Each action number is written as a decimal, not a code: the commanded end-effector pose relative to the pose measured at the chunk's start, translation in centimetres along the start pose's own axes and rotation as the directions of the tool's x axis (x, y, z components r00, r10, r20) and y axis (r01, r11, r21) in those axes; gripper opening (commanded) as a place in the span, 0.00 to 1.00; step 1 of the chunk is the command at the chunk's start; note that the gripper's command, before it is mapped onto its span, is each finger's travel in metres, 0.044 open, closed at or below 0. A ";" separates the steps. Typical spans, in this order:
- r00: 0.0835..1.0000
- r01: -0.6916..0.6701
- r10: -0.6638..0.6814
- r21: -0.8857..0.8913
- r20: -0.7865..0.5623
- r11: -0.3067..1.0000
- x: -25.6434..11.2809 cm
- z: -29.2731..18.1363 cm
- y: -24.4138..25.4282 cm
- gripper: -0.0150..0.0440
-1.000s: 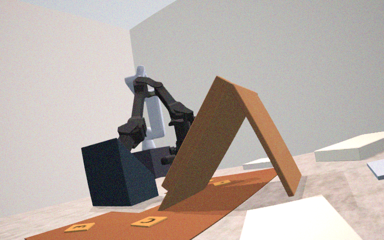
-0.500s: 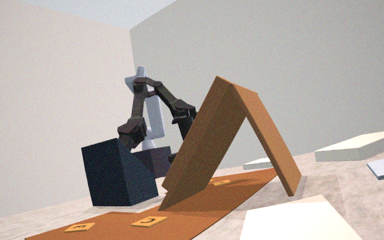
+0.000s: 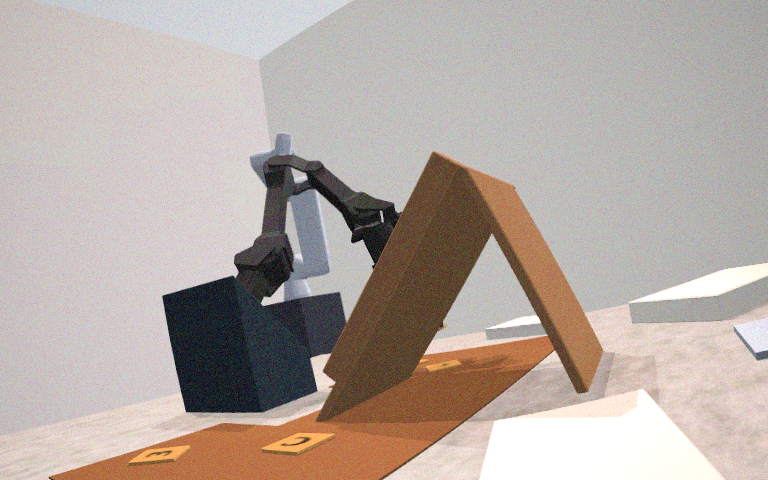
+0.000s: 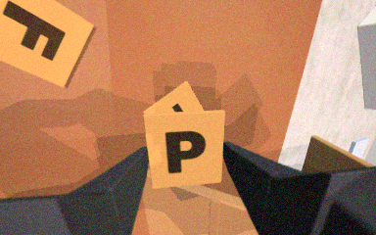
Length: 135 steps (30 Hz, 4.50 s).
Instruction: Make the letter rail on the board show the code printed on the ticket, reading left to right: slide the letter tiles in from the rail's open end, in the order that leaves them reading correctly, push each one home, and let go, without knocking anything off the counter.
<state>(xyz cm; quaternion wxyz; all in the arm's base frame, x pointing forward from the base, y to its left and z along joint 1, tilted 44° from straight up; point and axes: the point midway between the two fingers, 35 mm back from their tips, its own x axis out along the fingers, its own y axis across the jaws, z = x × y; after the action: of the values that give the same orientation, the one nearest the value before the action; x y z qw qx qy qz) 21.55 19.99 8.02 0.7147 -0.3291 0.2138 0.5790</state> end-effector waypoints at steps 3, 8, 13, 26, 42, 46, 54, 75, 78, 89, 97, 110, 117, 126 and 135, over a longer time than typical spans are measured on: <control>0.997 0.070 -0.071 0.172 0.004 0.983 -0.6 0.6 -1.8 0.25; 0.992 0.115 -0.124 0.325 0.004 0.939 -1.1 1.0 -3.2 0.25; 0.984 0.153 -0.176 0.472 0.005 0.869 -1.7 1.3 -4.5 0.25; 0.951 0.184 -0.310 0.789 0.008 0.586 -3.4 2.2 -7.8 0.25; 0.884 0.053 -0.468 0.990 0.013 0.129 -6.1 3.3 -11.6 0.25; 0.864 -0.006 -0.504 1.000 0.014 0.019 -6.9 3.6 -12.5 0.25; 0.860 -0.017 -0.510 1.000 0.015 0.000 -7.0 3.6 -12.6 0.25; 0.860 -0.017 -0.510 1.000 0.014 0.000 -6.9 3.3 -12.6 0.25; 0.860 -0.017 -0.510 1.000 0.014 0.000 -6.9 3.1 -12.5 0.25; 0.860 -0.016 -0.510 1.000 0.014 0.000 -6.8 2.5 -12.4 0.25; 0.860 -0.016 -0.510 1.000 0.014 0.000 -6.7 2.0 -12.3 0.25; 0.860 -0.016 -0.510 1.000 0.013 0.000 -6.7 1.4 -12.3 0.25; 0.860 -0.015 -0.510 1.000 0.013 0.000 -6.7 1.0 -12.3 0.25; 0.860 -0.015 -0.510 1.000 0.013 0.000 -6.6 0.6 -12.3 0.25; 0.860 -0.015 -0.509 1.000 0.013 0.000 -6.6 0.1 -12.3 0.25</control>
<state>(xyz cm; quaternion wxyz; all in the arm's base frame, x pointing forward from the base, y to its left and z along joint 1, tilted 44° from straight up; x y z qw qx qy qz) 32.04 14.24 15.87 0.8586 0.3387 0.3399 0.1804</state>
